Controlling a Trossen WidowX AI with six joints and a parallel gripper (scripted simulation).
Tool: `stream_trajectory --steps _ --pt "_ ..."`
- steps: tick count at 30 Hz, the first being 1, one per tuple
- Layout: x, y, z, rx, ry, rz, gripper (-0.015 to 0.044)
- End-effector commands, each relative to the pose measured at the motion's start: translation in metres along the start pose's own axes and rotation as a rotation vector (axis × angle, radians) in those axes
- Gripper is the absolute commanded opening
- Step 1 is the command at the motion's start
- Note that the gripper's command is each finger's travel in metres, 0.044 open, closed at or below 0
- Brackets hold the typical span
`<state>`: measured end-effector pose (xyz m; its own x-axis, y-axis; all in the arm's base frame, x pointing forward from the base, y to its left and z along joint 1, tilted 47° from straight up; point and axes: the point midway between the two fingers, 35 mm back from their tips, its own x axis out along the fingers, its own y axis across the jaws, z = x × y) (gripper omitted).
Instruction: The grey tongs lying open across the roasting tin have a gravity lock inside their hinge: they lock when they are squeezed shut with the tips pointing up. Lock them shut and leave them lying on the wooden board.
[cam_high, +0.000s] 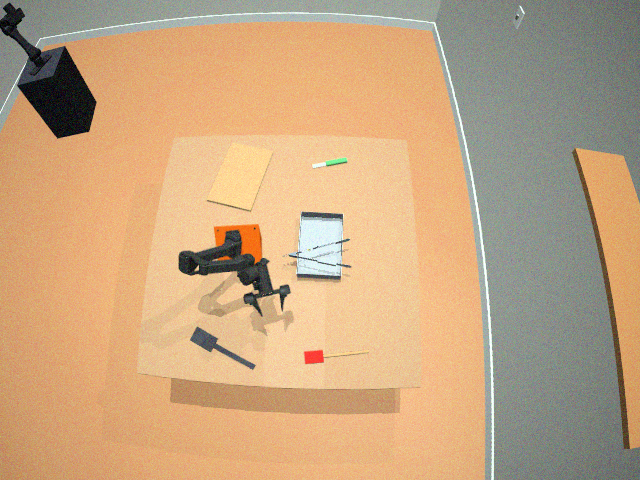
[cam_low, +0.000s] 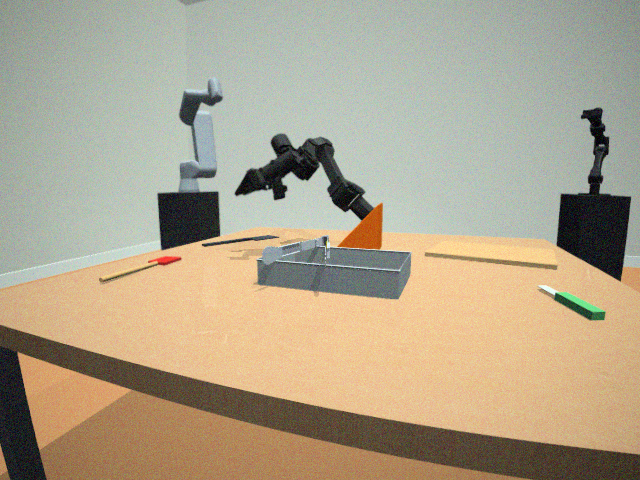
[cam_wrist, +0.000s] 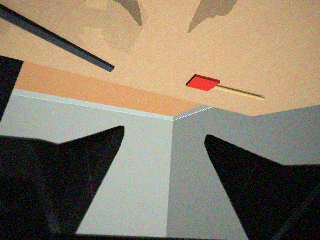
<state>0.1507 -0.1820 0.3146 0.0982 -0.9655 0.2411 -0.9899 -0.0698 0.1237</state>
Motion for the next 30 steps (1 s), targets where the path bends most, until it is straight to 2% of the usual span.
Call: stream_trajectory --steps 1,5,9,12,16,25,30 --pt "0.000 0.000 0.000 0.000 0.000 0.000 0.0426" --pt "0.003 -0.019 -0.003 -0.184 0.012 -0.059 0.0440" --pt "0.004 -0.049 0.000 -0.623 0.009 -0.148 0.0440" --pt "0.004 -0.057 -0.001 -0.687 0.019 -0.170 0.0440" --pt "0.000 -0.081 0.003 -1.017 0.074 -0.262 0.0440" --pt "-0.022 -0.164 0.030 -2.154 0.384 -0.530 0.0440" --pt "-0.043 -0.199 0.053 -2.778 0.714 -0.641 0.0440"
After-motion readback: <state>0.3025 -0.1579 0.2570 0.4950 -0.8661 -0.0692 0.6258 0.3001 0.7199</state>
